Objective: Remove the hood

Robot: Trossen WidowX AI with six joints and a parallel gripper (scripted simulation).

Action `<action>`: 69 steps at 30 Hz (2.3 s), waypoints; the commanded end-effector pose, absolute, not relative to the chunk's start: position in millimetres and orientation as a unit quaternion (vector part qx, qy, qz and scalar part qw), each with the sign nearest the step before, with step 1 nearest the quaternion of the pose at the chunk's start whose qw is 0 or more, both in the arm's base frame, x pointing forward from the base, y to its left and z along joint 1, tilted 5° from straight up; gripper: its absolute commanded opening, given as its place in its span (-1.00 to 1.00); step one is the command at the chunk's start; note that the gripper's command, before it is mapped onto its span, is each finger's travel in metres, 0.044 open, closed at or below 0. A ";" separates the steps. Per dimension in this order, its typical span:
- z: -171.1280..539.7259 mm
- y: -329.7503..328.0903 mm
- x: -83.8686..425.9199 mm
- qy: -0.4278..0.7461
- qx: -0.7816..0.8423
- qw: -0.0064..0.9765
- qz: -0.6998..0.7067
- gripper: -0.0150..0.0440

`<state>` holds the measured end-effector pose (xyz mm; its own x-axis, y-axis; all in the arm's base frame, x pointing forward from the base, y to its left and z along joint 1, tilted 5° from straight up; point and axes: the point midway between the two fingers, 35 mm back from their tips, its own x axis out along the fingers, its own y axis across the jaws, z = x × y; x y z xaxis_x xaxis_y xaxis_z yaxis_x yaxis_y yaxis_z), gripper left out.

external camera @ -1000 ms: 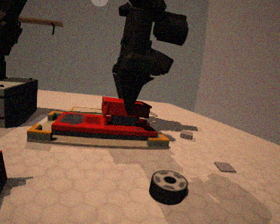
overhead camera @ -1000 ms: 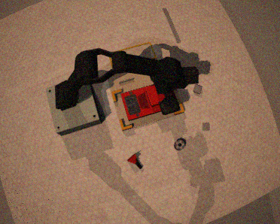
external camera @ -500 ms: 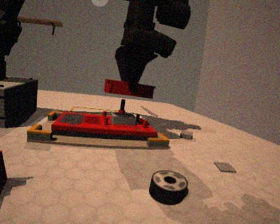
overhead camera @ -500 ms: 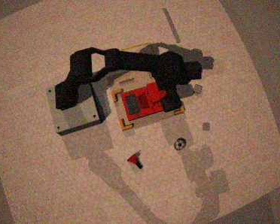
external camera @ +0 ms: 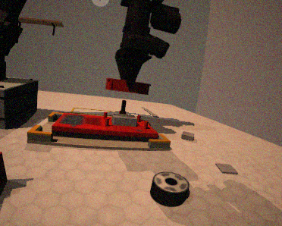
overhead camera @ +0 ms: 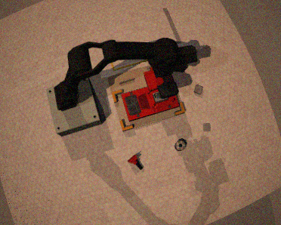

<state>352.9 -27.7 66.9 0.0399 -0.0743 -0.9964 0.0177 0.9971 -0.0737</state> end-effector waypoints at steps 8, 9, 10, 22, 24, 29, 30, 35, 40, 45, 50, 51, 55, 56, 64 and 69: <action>63.6 22.1 346.6 0.692 -0.018 0.721 -0.033 -0.49; 63.4 26.6 345.8 0.692 -0.018 0.721 -0.032 -0.49; 63.2 31.2 344.9 0.692 -0.018 0.721 -0.032 -0.49; 60.3 84.3 329.5 0.692 -0.016 0.721 -0.032 -0.49; 59.9 92.8 326.2 0.692 -0.016 0.721 -0.031 -0.49; 58.7 113.4 316.8 0.692 -0.016 0.721 -0.031 -0.49; 58.5 117.5 314.8 0.692 -0.016 0.721 -0.031 -0.49; 57.3 136.5 304.2 0.692 -0.015 0.721 -0.031 -0.49; 56.8 139.1 302.6 0.692 -0.015 0.721 -0.031 -0.49; 53.8 139.1 303.0 0.692 -0.015 0.721 -0.031 -0.49; 50.0 139.0 303.6 0.692 -0.015 0.721 -0.031 -0.49; 49.2 139.0 303.7 0.692 -0.015 0.721 -0.031 -0.49; 46.1 138.9 304.0 0.692 -0.015 0.721 -0.031 -0.49; 45.4 138.9 304.1 0.692 -0.015 0.721 -0.031 -0.49; 39.2 138.7 304.8 0.692 -0.015 0.721 -0.031 -0.49; 35.4 138.5 305.2 0.692 -0.015 0.721 -0.031 -0.49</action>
